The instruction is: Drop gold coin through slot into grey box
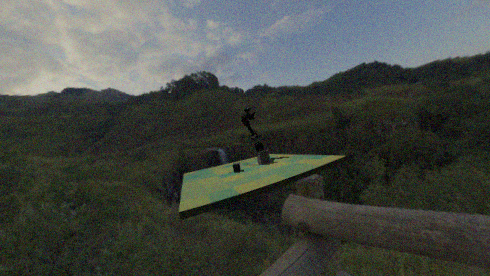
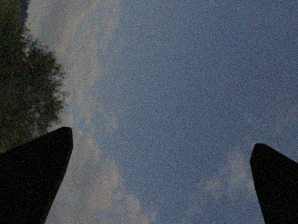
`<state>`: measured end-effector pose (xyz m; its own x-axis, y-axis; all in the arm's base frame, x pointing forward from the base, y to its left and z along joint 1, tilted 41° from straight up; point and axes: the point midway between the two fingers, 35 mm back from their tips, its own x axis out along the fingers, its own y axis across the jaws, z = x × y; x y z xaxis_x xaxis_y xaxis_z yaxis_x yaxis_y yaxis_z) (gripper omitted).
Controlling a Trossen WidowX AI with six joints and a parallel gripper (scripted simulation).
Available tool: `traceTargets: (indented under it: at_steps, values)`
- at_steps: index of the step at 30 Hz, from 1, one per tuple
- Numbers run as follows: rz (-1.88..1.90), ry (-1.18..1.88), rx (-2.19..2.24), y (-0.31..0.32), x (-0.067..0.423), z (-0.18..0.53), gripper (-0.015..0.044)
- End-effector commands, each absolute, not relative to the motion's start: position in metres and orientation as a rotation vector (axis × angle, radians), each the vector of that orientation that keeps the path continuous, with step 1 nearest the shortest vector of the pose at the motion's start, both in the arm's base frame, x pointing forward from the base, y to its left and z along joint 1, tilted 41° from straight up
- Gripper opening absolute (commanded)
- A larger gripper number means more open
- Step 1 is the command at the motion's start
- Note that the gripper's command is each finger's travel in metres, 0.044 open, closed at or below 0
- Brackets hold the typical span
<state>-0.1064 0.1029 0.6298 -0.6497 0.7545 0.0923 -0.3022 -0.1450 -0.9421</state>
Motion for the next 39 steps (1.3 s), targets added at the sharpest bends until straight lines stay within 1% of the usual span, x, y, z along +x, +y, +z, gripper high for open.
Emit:
traceTargets:
  at_steps: [1,5,9,15,18,26,32,39]
  values:
    - [1.871,-1.396,-0.535,0.104,-0.106,0.630,0.0374]
    - [1.837,-1.316,-0.540,0.124,-0.086,0.628,0.0269]
    - [1.767,-1.160,-0.555,0.162,-0.044,0.620,0.0164]
    - [1.672,-0.872,-0.542,0.203,0.014,0.598,0.0161]
    - [1.604,-0.730,-0.566,0.224,0.053,0.579,0.0161]
    - [1.397,-0.329,-0.658,0.260,0.162,0.503,0.0161]
    - [1.230,-0.024,-0.748,0.259,0.235,0.429,0.0161]
    - [1.035,0.331,-0.874,0.228,0.301,0.336,0.0161]
